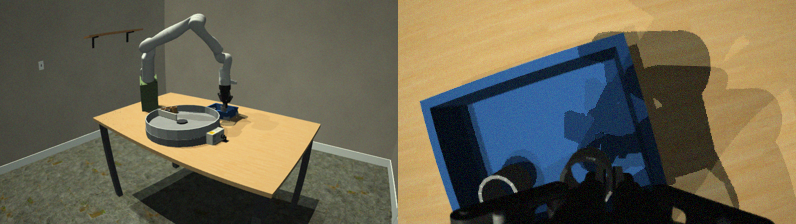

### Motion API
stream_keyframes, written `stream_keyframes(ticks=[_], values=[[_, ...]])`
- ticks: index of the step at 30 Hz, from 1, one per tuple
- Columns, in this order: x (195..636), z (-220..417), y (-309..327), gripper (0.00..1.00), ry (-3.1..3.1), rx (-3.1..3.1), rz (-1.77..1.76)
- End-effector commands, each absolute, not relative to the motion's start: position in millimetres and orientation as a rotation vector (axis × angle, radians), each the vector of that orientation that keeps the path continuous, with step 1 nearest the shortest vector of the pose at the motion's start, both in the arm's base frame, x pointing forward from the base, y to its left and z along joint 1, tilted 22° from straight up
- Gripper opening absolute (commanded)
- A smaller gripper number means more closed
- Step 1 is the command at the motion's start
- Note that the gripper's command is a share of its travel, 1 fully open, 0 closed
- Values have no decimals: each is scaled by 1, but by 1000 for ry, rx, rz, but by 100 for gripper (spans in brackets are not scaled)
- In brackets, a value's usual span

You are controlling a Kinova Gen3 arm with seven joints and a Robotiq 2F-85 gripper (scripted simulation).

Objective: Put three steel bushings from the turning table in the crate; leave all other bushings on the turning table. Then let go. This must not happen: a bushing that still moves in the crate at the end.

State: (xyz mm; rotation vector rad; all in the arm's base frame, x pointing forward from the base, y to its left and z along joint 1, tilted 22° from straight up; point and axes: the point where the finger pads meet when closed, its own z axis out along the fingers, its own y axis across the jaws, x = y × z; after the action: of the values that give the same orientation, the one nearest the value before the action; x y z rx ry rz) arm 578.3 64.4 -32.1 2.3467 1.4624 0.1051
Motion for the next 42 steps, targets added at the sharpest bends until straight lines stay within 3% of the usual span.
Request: stream_keyframes(ticks=[1,42], values=[[579,-36,63,0,1463,2347,104],[584,-54,58,0,1463,2347,103]])
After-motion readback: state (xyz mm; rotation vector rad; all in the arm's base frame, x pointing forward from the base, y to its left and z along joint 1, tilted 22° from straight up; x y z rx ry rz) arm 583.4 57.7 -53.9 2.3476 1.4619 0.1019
